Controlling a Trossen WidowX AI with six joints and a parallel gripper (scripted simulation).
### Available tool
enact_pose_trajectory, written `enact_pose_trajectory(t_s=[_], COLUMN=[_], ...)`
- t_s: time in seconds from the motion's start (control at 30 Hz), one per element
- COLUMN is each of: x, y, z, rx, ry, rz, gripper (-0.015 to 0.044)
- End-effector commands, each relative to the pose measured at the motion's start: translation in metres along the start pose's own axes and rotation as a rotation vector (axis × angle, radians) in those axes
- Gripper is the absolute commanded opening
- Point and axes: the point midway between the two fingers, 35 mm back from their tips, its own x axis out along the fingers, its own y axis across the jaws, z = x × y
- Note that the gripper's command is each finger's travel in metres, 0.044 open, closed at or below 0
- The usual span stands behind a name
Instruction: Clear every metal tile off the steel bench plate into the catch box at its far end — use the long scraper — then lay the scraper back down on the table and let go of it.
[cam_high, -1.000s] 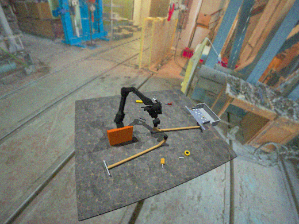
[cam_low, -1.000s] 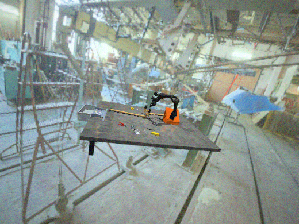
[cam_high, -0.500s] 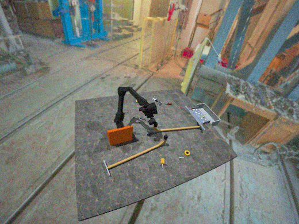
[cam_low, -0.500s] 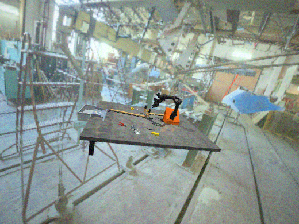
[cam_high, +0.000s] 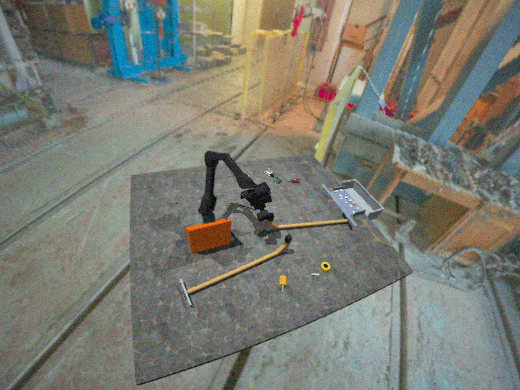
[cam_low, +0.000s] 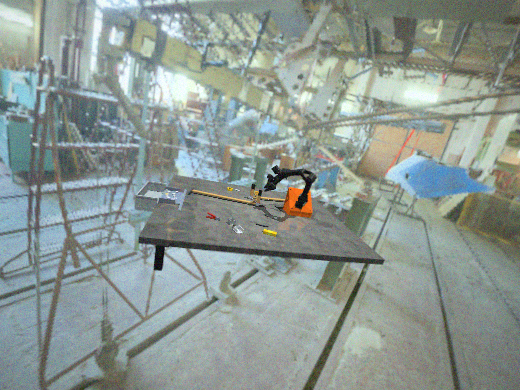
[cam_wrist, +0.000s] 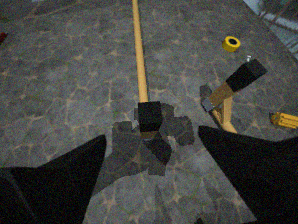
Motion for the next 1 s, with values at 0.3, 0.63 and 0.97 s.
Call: enact_pose_trajectory(t_s=[0.3,0.63,0.97], x=[0.017,0.033,0.05], y=[-0.001,-0.002,-0.002], z=[-0.005,-0.004,-0.004], rx=[0.006,0.005,0.005], ry=[0.002,0.004,0.003], rz=[-0.003,-0.005,-0.005], gripper=[0.044,0.044,0.044])
